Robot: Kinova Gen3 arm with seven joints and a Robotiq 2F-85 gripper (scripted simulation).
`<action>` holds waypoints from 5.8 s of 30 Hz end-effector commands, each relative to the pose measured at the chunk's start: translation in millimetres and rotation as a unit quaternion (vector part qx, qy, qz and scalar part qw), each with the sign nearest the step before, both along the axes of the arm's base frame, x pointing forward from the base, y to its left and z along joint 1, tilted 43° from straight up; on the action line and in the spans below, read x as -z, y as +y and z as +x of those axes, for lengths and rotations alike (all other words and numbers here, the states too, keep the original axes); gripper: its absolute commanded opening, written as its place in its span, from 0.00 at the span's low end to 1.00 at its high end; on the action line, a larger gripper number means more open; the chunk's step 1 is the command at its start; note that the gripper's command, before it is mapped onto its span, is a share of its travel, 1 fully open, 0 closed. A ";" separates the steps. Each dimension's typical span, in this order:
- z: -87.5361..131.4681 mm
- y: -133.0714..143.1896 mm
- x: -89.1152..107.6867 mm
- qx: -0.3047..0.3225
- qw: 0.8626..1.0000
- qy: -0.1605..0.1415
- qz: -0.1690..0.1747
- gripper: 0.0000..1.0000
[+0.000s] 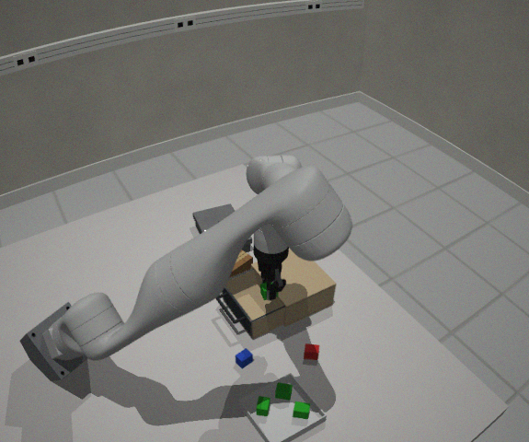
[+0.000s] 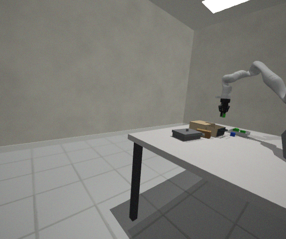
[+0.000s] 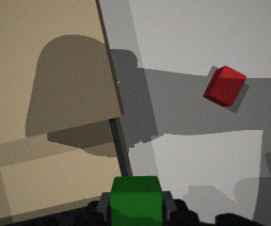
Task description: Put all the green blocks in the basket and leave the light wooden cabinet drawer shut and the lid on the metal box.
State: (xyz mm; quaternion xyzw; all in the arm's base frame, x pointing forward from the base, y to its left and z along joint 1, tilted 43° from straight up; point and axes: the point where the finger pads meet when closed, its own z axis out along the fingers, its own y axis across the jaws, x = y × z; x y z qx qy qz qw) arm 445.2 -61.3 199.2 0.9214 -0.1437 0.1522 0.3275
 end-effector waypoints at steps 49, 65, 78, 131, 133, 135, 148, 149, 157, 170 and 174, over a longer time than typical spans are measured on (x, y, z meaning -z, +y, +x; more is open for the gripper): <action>-166.1 -181.8 -131.4 0.194 0.961 -0.189 0.051 0.10; -165.1 -189.8 -120.9 0.197 0.962 -0.182 0.054 0.10; -160.3 -205.9 -106.4 0.196 0.962 -0.184 0.051 0.10; -141.0 -275.3 -33.0 0.202 0.961 -0.185 0.048 0.10; -140.4 -277.1 -31.0 0.202 0.961 -0.185 0.048 0.10; -139.8 -278.8 -29.1 0.202 0.961 -0.185 0.048 0.10; -137.7 -285.5 -21.6 0.202 0.961 -0.185 0.048 0.10; -137.6 -285.9 -21.1 0.202 0.961 -0.185 0.048 0.10; -137.0 -287.8 -19.1 0.201 0.961 -0.185 0.048 0.10; -136.7 -288.8 -17.9 0.201 0.961 -0.185 0.048 0.10; -136.7 -288.8 -17.9 0.201 0.961 -0.185 0.048 0.10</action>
